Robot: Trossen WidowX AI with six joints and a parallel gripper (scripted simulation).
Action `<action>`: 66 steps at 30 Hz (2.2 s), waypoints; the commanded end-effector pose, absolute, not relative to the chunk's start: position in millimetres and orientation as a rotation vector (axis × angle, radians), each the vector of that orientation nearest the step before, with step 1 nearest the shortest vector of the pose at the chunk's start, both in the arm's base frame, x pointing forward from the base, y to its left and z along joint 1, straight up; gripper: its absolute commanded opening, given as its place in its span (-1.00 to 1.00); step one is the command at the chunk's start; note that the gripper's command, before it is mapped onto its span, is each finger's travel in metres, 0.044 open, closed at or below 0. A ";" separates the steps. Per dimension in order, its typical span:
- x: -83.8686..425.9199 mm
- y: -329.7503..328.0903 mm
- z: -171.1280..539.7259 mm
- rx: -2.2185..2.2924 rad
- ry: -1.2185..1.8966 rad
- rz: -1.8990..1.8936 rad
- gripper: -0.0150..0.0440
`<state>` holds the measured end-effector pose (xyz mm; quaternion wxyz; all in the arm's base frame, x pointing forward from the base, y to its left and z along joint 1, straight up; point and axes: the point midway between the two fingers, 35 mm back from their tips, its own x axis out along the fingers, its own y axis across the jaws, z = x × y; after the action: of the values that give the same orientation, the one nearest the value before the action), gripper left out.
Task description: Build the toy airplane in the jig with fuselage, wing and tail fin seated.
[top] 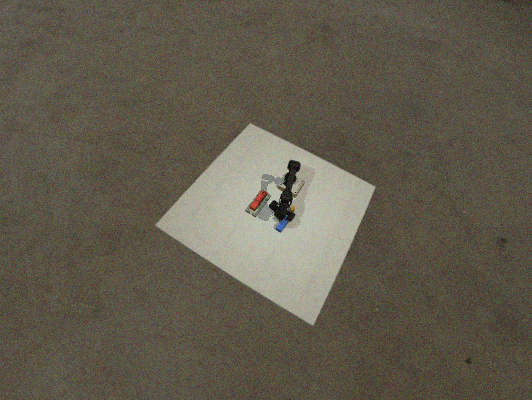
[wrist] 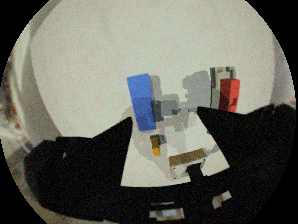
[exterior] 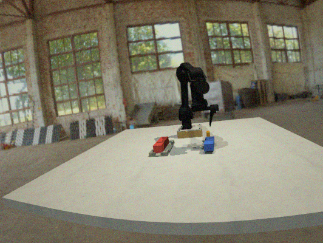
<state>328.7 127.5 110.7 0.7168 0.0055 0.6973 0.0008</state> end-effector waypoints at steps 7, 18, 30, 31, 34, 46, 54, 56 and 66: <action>322.1 164.1 106.1 0.027 1.545 -0.008 1.00; 323.0 164.5 68.2 0.027 1.546 -0.008 1.00; 323.7 164.9 50.7 0.027 1.546 -0.008 1.00; 323.8 164.9 49.1 0.027 1.546 -0.008 1.00; 324.0 165.0 44.2 0.027 1.546 -0.008 1.00; 324.3 165.2 24.8 0.027 1.546 -0.008 1.00; 324.0 165.0 14.5 0.027 1.546 -0.008 1.00; 324.0 165.0 14.5 0.027 1.546 -0.008 0.82; 324.0 165.0 14.5 0.027 1.546 -0.008 0.06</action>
<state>324.4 164.9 15.3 0.7164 0.0096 0.6976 -0.0016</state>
